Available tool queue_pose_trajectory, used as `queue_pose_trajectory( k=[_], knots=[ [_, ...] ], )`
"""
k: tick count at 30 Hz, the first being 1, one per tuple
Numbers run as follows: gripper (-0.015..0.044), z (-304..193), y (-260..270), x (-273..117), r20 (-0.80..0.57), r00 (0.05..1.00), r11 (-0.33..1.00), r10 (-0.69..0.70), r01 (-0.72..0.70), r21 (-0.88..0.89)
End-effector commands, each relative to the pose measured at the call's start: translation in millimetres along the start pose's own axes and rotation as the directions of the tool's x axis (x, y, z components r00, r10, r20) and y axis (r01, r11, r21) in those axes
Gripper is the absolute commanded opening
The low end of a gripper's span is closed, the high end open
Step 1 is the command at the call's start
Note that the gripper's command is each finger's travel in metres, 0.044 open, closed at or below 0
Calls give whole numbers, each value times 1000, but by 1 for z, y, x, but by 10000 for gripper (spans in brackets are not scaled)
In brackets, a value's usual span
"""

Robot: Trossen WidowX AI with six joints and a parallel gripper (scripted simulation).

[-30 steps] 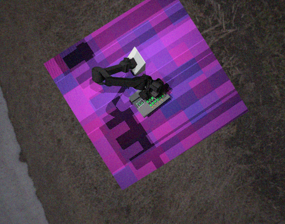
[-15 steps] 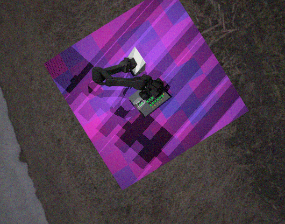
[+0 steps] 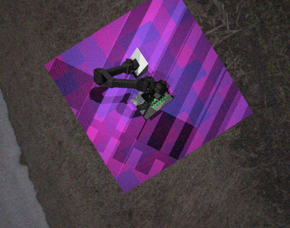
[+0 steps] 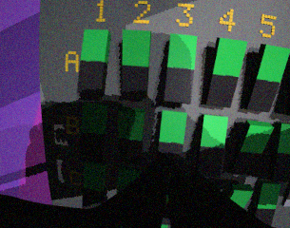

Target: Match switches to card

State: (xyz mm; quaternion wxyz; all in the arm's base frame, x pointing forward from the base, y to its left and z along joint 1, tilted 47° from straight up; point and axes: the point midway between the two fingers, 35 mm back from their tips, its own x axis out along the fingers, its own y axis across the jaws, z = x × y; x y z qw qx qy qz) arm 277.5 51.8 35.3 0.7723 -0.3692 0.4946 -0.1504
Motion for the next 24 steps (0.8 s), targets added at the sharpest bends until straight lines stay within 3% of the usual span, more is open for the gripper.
queue_pose_trajectory(
  k=[1, 24],
  knots=[
    [0, -1, 0, 1, -2, 1000, 1000, -3, 3, -7],
    [0, -1, 0, 4, -2, 1000, 1000, -3, 3, -6]
  ],
)
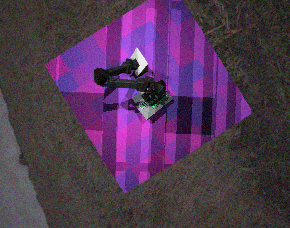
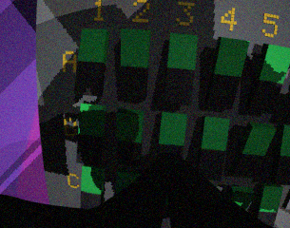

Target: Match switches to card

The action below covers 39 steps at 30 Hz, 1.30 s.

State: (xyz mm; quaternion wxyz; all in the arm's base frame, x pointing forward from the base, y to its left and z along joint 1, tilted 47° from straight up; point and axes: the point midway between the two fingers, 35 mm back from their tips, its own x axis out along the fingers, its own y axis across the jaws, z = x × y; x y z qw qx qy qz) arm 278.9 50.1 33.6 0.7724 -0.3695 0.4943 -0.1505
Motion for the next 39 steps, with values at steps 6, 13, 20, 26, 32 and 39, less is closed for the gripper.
queue_pose_trajectory(
  k=[6, 13, 20, 26, 32, 39],
  knots=[
    [0, -1, 0, 2, -2, 1000, 1000, -2, 2, -6],
    [0, -1, 0, 3, -2, 1000, 1000, -2, 2, -6],
    [0, -1, 0, 4, -2, 1000, 1000, -2, 2, -6],
    [0, 2, 2, -52, -27, 1000, 1000, 3, -3, -6],
    [0, 1, 1, -61, -30, 1000, 1000, 0, 0, -7],
    [0, -19, -21, -62, -31, 1000, 1000, -1, 1, -8]
  ],
)
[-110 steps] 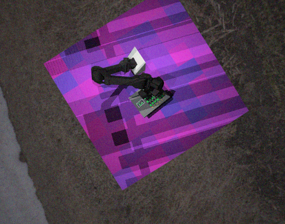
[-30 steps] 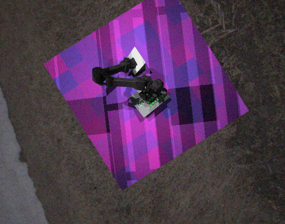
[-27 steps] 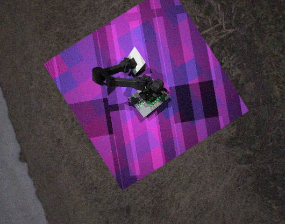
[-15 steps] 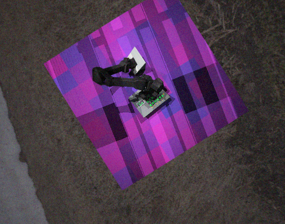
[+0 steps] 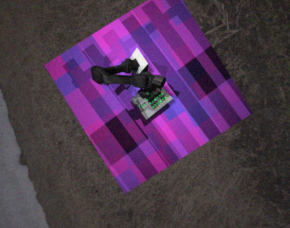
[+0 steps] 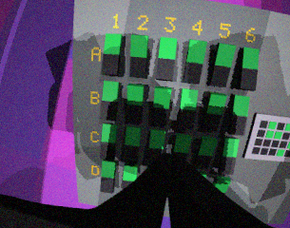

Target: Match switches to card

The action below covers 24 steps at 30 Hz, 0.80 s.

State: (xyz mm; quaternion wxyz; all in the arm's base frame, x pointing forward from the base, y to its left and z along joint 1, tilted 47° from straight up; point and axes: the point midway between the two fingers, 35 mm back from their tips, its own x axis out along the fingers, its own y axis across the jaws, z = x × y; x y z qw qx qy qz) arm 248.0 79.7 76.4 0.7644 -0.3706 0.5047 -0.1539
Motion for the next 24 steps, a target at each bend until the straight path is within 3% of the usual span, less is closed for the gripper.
queue_pose_trajectory(
  k=[1, 6, 11, 24],
  knots=[
    [0, -16, -16, -1, -5, 1000, 1000, 0, 0, -1],
    [0, -16, -15, 1, -6, 1000, 1000, 0, 0, -1],
    [0, -15, -16, 34, -30, 1000, 1000, -1, 1, 0],
    [0, -15, -16, 42, -29, 1000, 1000, -2, 2, 0]
  ],
)
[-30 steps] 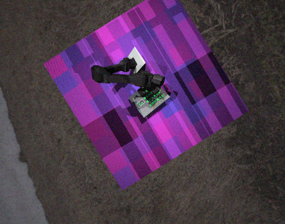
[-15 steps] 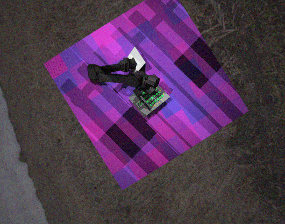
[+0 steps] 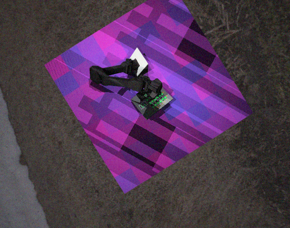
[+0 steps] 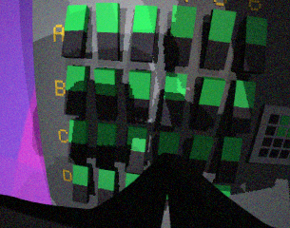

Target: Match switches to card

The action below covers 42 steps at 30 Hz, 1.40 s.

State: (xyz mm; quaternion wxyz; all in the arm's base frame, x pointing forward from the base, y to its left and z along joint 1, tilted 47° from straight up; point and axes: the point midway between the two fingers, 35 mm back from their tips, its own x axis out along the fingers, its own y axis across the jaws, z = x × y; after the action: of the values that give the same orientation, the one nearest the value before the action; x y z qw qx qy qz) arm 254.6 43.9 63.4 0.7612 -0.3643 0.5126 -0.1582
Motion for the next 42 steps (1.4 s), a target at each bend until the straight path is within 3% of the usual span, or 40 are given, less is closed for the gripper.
queue_pose_trajectory(
  k=[1, 42],
  knots=[
    [0, -3, -1, 10, -9, 1000, 1000, -7, 7, -9],
    [0, -3, -1, 24, -9, 1000, 1000, -7, 7, -9]
  ],
)
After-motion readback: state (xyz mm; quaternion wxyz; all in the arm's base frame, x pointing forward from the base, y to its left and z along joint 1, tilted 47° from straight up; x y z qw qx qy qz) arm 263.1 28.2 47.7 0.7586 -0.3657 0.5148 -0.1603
